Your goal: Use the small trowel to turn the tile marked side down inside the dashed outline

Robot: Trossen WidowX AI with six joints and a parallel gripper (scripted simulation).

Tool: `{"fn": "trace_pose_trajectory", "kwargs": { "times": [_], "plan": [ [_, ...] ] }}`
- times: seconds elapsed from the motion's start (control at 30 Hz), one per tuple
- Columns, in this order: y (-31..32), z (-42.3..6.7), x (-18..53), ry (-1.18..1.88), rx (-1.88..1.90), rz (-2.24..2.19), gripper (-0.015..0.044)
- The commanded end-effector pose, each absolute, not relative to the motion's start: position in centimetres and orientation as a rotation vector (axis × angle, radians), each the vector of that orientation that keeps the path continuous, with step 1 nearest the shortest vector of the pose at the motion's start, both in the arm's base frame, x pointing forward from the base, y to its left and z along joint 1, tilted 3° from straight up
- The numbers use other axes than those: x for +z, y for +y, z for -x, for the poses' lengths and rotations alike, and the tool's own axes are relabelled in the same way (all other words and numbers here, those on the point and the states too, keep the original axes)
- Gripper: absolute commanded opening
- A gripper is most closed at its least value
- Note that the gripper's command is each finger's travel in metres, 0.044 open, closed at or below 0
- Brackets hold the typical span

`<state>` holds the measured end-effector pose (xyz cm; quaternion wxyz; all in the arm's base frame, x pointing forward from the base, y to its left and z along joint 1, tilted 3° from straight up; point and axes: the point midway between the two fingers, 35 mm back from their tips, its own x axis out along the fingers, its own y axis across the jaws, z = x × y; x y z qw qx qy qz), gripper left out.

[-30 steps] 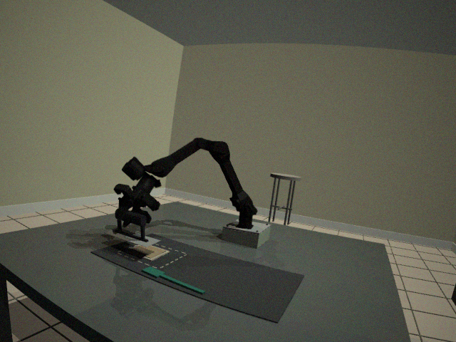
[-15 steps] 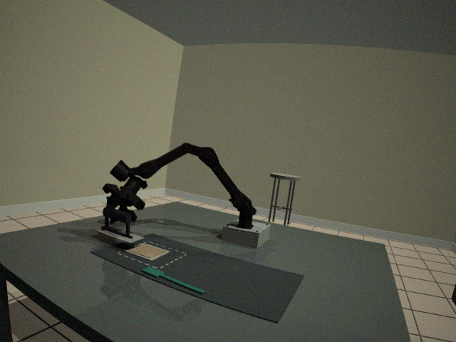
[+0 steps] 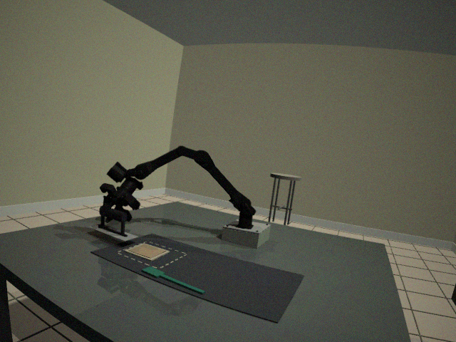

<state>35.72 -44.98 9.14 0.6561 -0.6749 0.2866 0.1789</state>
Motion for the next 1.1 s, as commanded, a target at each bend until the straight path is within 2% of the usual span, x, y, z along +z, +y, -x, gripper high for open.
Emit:
{"fn": "trace_pose_trajectory", "kwargs": {
  "times": [0.0, 1.07],
  "plan": [
    [-45.0, -36.0, 10.0, 0.632, 0.397, 1.550, 0.0000],
    [-45.3, -36.2, 6.0, 0.632, 0.398, 1.550, 0.0000]
  ]
}}
